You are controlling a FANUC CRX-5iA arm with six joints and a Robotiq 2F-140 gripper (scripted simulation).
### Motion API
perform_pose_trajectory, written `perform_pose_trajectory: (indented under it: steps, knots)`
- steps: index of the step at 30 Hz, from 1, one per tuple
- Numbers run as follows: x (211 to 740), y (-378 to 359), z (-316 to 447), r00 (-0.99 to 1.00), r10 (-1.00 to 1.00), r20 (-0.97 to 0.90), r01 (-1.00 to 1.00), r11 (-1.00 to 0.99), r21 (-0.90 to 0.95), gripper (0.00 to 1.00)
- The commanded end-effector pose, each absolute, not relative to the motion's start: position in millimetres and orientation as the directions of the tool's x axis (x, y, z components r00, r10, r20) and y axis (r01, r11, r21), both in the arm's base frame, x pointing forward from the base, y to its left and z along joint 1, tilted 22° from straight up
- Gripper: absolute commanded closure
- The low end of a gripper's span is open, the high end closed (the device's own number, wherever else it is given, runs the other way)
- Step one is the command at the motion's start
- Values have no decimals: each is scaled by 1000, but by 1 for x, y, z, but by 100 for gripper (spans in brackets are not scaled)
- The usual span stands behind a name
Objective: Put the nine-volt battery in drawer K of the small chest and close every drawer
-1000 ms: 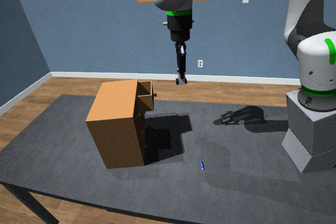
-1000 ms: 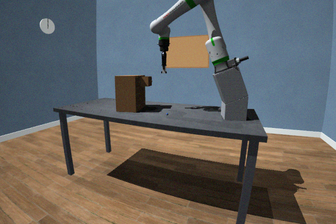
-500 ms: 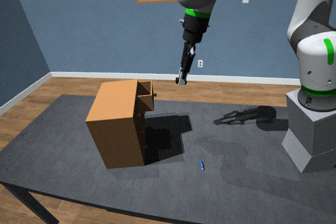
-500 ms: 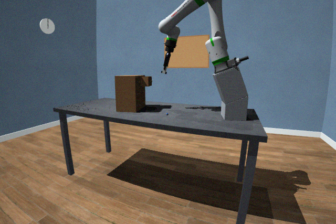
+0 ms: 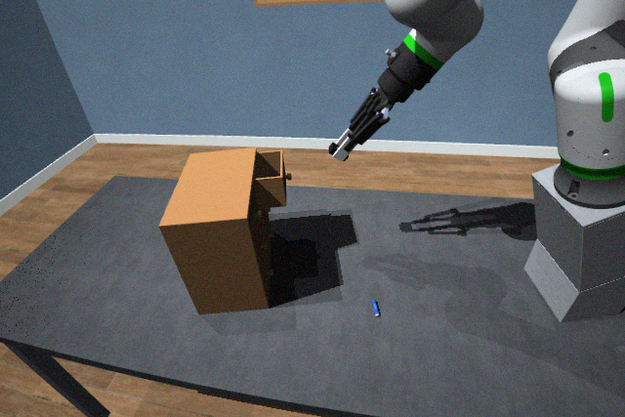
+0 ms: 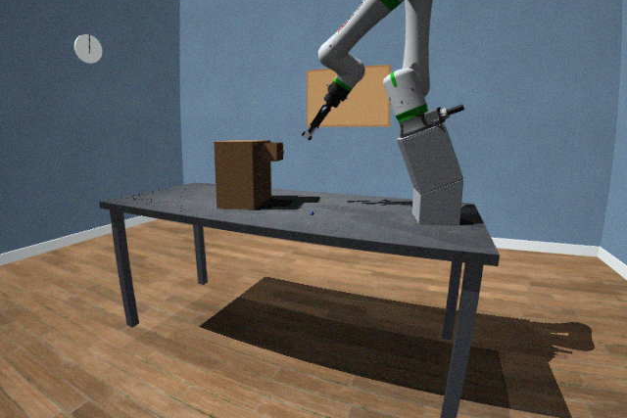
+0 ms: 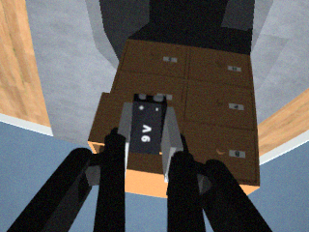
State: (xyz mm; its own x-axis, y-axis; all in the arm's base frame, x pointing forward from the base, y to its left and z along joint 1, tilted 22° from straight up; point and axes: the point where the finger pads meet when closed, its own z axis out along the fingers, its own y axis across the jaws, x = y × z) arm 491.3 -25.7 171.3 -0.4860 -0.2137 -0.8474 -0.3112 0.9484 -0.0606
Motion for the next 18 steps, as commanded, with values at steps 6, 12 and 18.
perform_pose_trajectory:
  steps: [6, 12, 18]
  knots:
    - [490, -24, 167, -205, -105, -973, -366, 930, -23, 86]
    - [489, -25, 165, -168, -82, -982, -328, 944, -23, 86]
    - [488, -26, 165, -156, -71, -985, -317, 948, -18, 86]
